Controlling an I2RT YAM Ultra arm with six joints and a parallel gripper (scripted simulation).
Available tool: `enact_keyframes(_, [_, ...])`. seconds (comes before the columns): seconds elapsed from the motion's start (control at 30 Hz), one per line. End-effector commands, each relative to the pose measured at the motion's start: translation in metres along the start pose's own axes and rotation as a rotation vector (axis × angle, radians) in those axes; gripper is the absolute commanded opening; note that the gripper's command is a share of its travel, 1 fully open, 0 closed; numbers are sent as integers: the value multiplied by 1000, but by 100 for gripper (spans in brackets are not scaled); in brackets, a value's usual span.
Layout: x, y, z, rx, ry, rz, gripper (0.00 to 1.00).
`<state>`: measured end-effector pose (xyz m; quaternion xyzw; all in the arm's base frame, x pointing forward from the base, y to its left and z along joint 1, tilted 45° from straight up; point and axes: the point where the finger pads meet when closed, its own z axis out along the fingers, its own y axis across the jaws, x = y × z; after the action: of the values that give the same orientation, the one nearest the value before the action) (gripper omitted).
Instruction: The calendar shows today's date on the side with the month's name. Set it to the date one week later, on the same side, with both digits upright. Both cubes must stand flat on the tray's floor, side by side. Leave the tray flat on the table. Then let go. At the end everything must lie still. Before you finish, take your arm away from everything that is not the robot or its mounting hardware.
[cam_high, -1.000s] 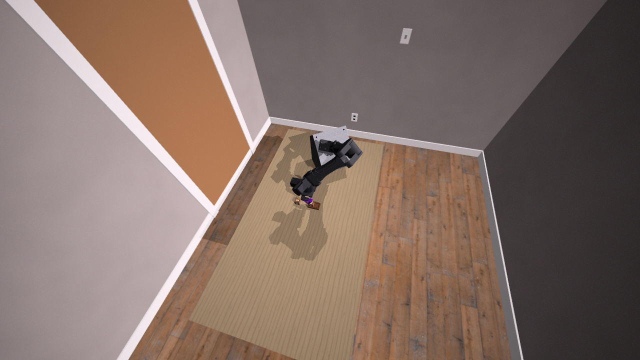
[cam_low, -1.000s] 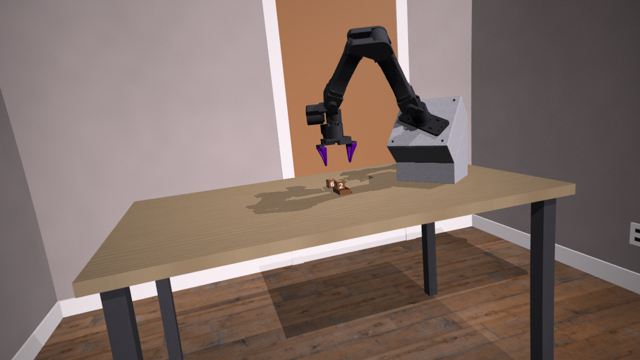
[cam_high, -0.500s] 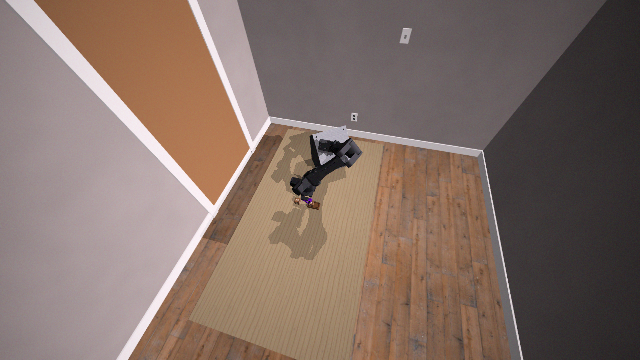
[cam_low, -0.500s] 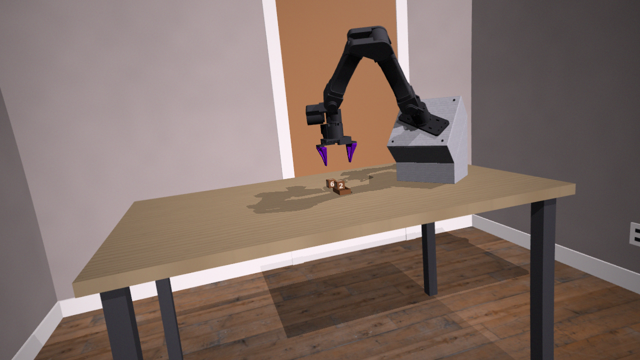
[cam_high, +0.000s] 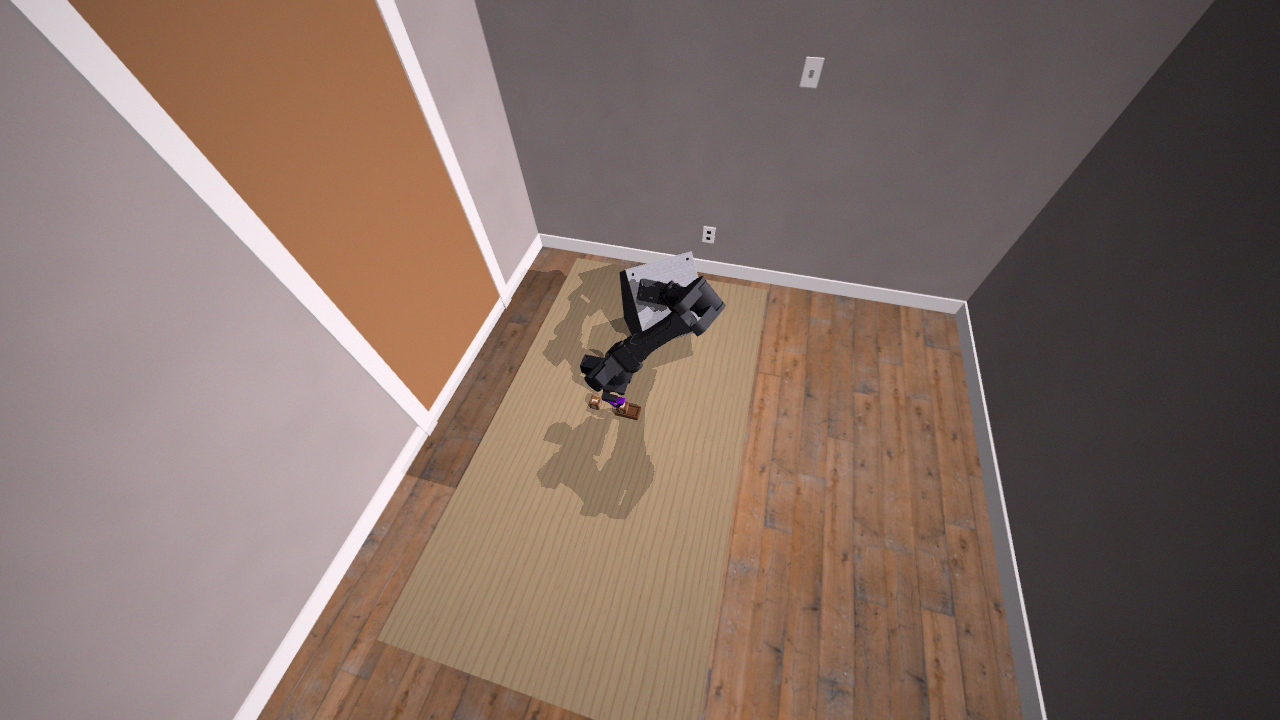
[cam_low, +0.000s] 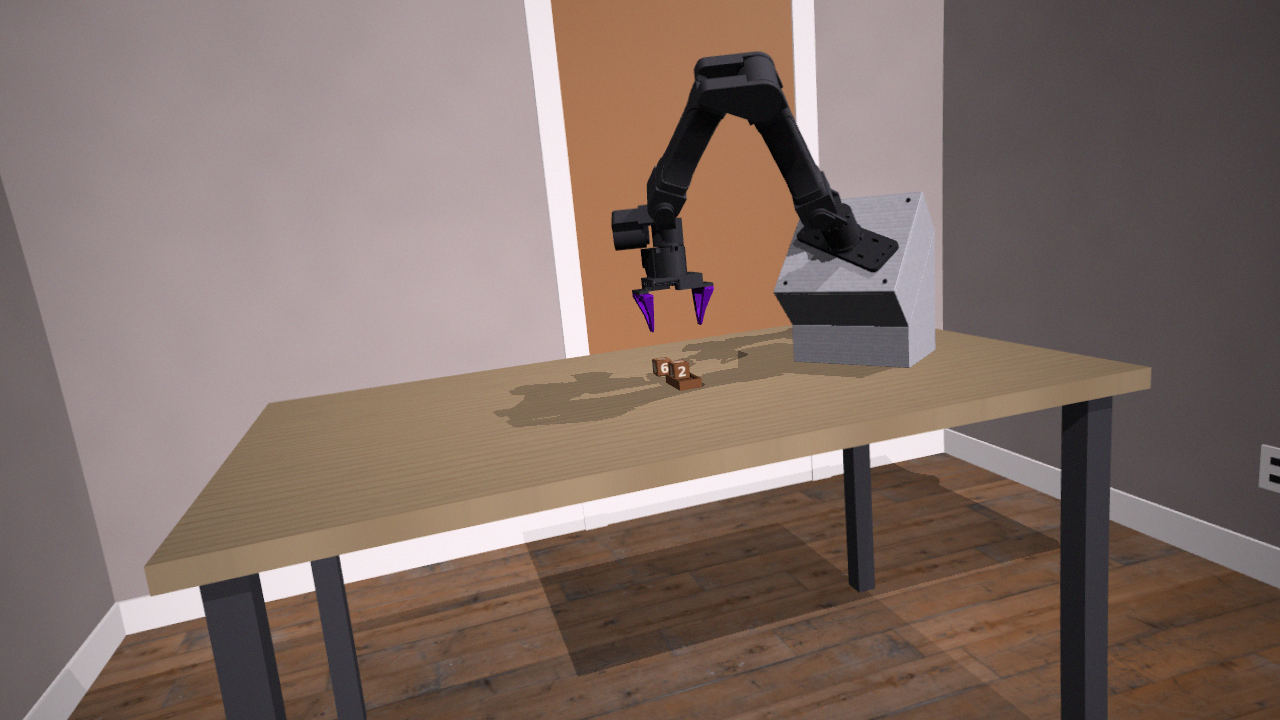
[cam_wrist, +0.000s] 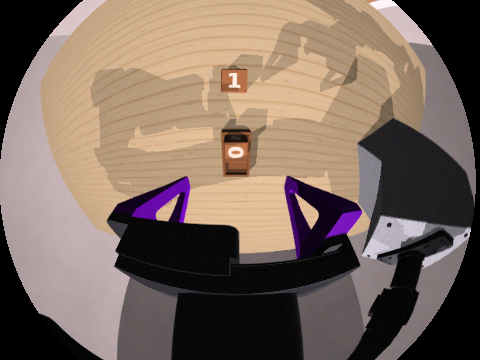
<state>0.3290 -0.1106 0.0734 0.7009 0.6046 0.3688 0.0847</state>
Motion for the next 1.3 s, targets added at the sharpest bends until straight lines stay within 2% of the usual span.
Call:
enact_keyframes(0.0, [-4, 3, -5, -15, -13, 1, 100])
enact_keyframes(0.2, [-8, 4, -4, -15, -13, 2, 100])
enact_keyframes(0.27, [-26, 7, -1, -13, -14, 6, 100])
enact_keyframes(0.4, [-84, 6, 10, -15, -15, 20, 100])
enact_keyframes(0.5, [-96, 5, 12, -16, -14, 23, 100])
enact_keyframes(0.53, [-96, 5, 12, -16, -14, 23, 47])
enact_keyframes(1.27, [-96, 5, 12, -16, -14, 23, 47])
